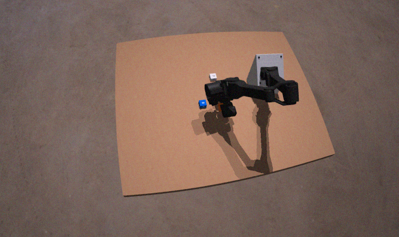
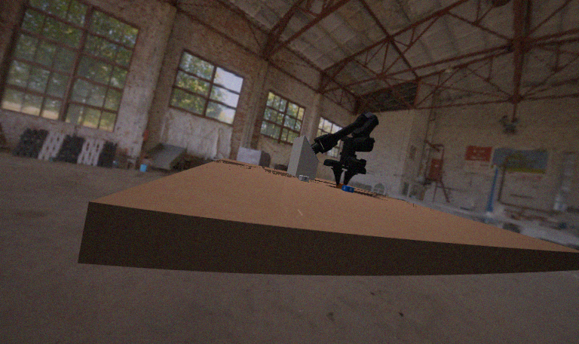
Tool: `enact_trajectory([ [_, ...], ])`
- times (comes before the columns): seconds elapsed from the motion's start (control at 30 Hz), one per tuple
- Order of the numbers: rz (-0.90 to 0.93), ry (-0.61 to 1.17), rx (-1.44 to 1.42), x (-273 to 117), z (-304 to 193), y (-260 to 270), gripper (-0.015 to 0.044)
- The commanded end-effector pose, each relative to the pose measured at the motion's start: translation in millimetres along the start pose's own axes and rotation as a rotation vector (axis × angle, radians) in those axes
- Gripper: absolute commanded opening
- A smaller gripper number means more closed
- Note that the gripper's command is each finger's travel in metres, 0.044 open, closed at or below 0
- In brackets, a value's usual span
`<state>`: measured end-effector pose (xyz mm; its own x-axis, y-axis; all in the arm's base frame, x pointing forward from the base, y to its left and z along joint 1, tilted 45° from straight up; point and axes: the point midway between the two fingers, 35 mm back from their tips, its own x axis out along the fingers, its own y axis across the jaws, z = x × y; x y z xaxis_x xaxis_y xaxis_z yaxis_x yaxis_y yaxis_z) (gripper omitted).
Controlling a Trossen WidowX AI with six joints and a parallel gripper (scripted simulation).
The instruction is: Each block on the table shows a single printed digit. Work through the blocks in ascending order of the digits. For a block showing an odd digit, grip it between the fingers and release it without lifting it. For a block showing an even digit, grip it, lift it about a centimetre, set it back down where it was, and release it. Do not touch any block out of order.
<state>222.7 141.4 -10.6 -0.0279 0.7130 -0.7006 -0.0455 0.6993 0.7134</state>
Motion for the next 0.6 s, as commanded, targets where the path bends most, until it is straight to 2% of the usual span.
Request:
enact_trajectory([
  [0.0, 0.001, 0.000, 0.004, 0, 0, 0, 0.0225],
  [0.23, 0.001, 0.000, 0.004, 0, 0, 0, 0.0400],
  [0.33, 0.000, 0.000, 0.004, -2, 0, 0, 0.0400],
  [0.47, -0.001, 0.000, 0.004, -34, 0, 0, 0.0400],
  [0.57, -0.001, 0.000, 0.004, -36, 0, 0, 0.0400],
])
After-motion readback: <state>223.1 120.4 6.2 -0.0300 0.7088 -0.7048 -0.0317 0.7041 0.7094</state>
